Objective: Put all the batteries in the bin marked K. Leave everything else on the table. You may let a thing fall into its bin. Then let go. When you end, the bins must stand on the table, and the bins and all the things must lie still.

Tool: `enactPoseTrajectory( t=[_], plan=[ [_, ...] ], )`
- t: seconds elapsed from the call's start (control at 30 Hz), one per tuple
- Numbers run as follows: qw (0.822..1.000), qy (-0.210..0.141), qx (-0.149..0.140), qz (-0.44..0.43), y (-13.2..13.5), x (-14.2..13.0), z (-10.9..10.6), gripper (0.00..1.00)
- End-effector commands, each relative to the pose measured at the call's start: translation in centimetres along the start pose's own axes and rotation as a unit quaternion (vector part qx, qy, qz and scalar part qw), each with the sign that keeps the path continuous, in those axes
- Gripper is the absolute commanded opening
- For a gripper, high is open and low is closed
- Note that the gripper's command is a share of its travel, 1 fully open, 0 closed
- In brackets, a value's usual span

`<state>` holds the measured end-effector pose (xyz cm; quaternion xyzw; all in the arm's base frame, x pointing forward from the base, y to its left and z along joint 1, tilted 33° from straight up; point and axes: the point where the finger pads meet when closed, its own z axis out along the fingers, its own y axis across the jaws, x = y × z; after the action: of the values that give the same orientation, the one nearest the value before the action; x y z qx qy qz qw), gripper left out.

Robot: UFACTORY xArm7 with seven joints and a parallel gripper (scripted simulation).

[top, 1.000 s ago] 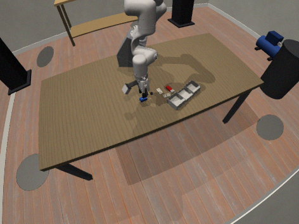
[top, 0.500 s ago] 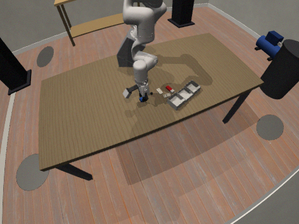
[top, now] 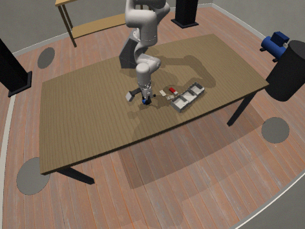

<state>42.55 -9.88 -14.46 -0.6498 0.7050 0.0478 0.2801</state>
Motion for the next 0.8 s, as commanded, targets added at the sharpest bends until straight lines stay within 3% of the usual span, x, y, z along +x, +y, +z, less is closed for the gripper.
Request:
enactPoseTrajectory(
  t=[0.0,0.17,0.2,0.77],
  plan=[
    [1.000,0.001,0.001,0.000,-0.09,0.12,-0.09,0.42],
    [1.000,0.001,0.001,0.000,-0.08,0.11,-0.08,0.42],
    [1.000,0.001,0.001,0.000,-0.08,0.11,-0.08,0.00],
    [1.000,0.001,0.001,0.000,-0.08,0.12,-0.09,0.00]
  ],
)
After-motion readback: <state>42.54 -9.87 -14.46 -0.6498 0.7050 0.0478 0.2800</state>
